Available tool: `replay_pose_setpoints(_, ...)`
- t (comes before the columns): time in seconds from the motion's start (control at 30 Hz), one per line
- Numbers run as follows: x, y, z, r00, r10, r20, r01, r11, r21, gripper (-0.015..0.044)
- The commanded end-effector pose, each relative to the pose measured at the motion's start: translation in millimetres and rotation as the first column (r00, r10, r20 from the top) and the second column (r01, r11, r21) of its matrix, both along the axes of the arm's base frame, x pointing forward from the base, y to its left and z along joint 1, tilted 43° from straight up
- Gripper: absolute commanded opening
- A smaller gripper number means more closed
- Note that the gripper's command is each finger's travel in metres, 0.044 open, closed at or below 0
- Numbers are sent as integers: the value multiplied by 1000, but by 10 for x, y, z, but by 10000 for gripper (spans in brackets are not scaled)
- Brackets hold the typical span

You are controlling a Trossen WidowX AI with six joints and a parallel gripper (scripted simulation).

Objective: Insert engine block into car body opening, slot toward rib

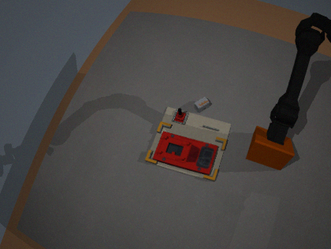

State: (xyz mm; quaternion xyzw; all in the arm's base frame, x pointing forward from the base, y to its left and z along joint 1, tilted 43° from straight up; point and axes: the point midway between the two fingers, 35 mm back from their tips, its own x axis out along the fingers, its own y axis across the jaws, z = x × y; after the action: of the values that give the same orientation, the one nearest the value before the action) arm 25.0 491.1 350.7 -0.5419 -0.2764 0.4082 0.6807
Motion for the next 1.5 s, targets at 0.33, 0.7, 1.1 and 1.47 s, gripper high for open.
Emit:
replay_pose_setpoints(0.33, 518, -73, -269, 987, -123, -103, 119, 992, -44, 440)
replay_pose_setpoints(0.7, 1170, -292, -554, 932, -294, -211, 279, 955, -95, 440)
replay_pose_setpoints(1.1, 1972, -766, -1044, 745, -540, -391, 515, 839, -177, 440)
replay_pose_setpoints(1.47, 2556, -1381, -1455, 476, -715, -512, 709, 656, -257, 440)
